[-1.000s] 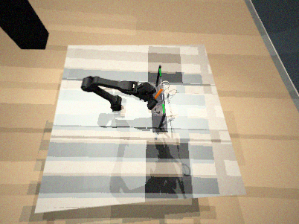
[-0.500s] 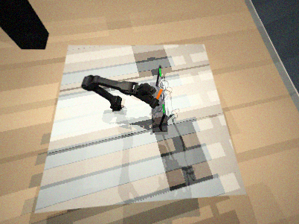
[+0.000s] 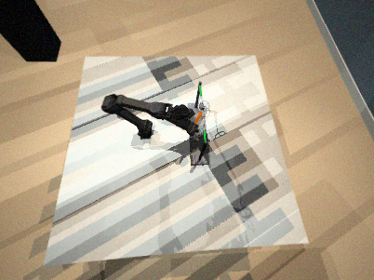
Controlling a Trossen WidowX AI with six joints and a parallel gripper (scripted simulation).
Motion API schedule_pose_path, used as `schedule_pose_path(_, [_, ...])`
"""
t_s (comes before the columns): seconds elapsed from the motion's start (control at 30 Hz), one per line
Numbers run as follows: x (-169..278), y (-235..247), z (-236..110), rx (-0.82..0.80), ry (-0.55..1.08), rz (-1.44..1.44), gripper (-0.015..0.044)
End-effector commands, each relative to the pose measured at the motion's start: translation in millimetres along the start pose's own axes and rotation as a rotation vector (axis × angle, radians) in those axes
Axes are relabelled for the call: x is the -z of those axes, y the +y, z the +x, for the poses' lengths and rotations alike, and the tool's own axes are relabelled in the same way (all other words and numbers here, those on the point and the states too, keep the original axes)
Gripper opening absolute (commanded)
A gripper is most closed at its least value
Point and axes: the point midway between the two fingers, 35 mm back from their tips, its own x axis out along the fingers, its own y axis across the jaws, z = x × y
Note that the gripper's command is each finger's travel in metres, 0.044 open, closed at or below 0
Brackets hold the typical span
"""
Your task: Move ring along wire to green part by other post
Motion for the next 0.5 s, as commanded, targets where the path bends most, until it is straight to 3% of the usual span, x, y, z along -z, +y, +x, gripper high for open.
schedule_pose_path(0.0, [0,12,2,-0.041,-0.013,0.057,-0.015])
schedule_pose_path(0.47, [-14,66,12,-0.209,-0.141,0.358,-0.015])
